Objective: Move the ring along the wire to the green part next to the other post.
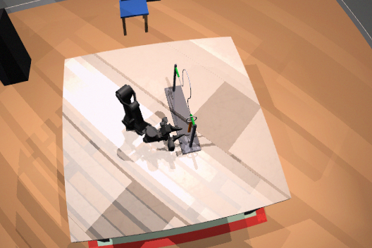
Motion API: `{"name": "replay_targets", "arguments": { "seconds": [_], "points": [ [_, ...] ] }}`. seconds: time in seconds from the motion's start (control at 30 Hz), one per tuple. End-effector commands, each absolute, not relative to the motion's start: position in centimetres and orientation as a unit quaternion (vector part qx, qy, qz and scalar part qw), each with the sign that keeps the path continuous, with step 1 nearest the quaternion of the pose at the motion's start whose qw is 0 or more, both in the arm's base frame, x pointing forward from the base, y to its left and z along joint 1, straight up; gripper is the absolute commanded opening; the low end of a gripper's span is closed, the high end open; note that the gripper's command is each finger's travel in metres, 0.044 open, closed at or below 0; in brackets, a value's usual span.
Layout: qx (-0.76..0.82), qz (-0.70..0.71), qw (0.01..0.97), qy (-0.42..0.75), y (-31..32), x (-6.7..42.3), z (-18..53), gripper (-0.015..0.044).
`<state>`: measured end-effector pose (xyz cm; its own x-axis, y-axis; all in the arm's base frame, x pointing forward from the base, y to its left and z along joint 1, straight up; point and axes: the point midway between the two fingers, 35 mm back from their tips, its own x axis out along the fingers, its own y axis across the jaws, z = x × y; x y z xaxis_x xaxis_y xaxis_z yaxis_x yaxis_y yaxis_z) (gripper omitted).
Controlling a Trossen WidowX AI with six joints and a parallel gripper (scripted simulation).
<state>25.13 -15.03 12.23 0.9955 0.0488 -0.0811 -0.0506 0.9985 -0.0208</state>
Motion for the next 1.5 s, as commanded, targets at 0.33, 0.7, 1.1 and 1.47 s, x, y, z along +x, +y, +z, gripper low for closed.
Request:
{"name": "replay_targets", "arguments": {
  "seconds": [0.33, 0.7, 1.1, 1.47],
  "points": [
    [-0.01, 0.024, 0.999, 0.04, -15.2, 27.3, 12.2, 0.016],
    [-0.01, 0.024, 0.999, 0.039, -15.1, 29.0, 12.1, 0.016],
    [-0.009, 0.024, 0.999, 0.037, -14.7, 30.9, 11.9, 0.016],
    [-0.009, 0.024, 0.999, 0.036, -14.6, 31.6, 11.8, 0.016]
  ]
}}
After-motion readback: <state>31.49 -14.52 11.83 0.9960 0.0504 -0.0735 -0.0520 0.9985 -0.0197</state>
